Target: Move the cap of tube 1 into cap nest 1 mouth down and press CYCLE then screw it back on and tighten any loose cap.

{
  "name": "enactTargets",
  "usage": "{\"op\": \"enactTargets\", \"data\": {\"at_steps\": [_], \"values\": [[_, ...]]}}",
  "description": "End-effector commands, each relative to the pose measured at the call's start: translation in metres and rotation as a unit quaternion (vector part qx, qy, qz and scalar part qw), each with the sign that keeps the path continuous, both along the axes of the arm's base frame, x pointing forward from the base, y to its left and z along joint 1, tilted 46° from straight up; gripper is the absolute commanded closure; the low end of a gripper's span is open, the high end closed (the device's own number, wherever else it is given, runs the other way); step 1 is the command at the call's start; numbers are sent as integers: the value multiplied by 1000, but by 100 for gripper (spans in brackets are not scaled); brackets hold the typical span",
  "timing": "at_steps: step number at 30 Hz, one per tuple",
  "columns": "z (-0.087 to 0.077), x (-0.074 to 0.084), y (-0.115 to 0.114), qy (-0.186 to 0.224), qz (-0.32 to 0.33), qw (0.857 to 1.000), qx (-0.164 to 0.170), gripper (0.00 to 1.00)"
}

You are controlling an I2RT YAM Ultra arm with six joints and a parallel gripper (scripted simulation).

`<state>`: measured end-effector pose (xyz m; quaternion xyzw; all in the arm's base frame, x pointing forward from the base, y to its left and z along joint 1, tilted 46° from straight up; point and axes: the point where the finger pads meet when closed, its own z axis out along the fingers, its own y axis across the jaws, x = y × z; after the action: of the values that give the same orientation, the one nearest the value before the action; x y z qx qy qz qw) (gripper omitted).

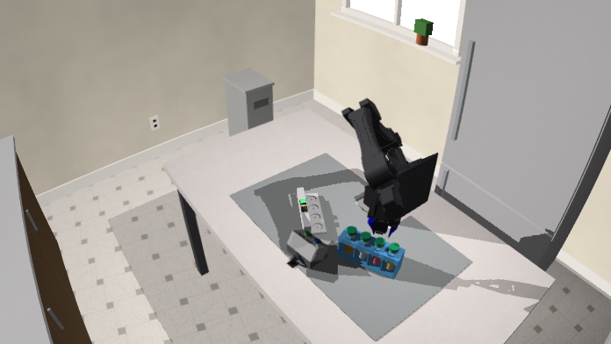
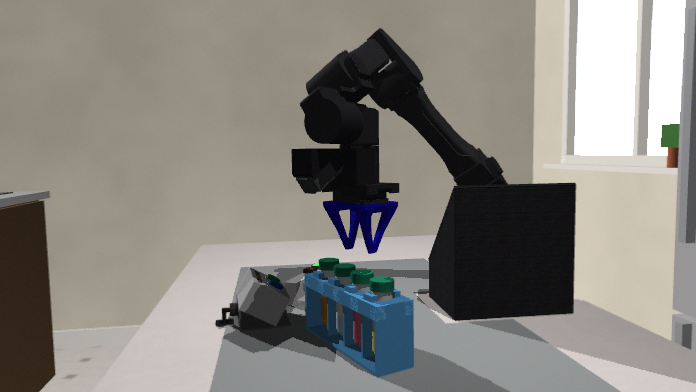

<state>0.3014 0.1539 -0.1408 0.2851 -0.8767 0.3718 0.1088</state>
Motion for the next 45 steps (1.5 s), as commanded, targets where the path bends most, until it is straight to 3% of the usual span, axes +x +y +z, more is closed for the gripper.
{"op": "enactTargets", "data": {"at_steps": [1,5,7,18,30,45], "values": [[10,3,-1,29,33,999,-2,51],[32,16,-23,135,137,981,-6,51],[39,20,-29,135,137,981,-6,51],[39,20,-29,135,137,981,-6,51],[14,21,-55,135,137,981,-6,51],[12,21,-56,135,137,981,-6,51]]}}
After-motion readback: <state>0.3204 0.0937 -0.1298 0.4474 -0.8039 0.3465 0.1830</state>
